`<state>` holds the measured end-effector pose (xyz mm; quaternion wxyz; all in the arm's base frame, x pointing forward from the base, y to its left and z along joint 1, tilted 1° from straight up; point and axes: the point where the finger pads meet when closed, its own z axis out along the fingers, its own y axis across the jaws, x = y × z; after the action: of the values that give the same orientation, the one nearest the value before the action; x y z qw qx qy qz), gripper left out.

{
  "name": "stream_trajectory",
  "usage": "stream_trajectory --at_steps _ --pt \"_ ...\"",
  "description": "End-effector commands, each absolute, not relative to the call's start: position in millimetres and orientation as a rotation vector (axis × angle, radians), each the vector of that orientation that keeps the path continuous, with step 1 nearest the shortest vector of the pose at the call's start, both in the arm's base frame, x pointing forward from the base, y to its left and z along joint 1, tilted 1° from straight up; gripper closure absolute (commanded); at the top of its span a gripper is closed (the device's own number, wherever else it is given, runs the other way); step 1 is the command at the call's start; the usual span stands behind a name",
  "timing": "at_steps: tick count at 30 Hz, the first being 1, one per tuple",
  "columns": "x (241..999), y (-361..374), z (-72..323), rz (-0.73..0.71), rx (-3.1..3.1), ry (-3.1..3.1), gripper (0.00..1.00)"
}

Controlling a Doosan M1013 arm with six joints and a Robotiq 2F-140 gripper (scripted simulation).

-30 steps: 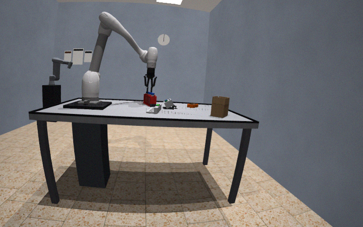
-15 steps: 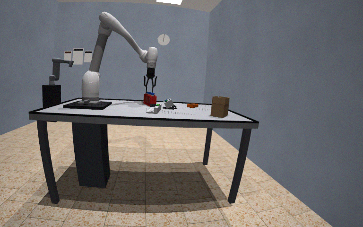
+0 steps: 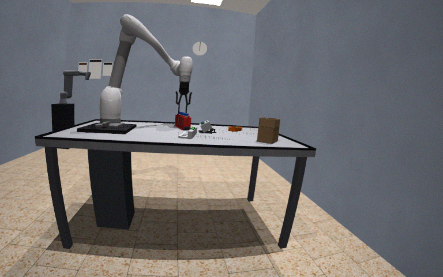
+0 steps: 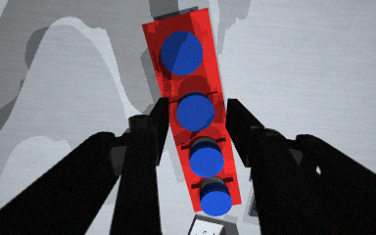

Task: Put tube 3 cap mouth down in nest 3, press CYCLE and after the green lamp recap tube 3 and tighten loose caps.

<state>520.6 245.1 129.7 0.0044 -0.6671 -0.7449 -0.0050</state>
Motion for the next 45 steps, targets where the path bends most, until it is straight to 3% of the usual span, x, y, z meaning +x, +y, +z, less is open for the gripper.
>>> stream_trajectory --at_steps 1,13,21,29,45 --pt "521.2 245.0 145.7 -0.018 -2.094 -2.331 0.59" --pt "521.2 244.2 170.1 -0.018 -2.095 -2.33 0.59" --pt "538.4 189.4 165.9 -0.018 -1.464 -2.765 0.59" --pt "557.3 146.8 165.8 -0.02 -1.464 -2.766 0.59" --pt "555.1 147.2 140.8 -0.018 -1.465 -2.768 0.59"
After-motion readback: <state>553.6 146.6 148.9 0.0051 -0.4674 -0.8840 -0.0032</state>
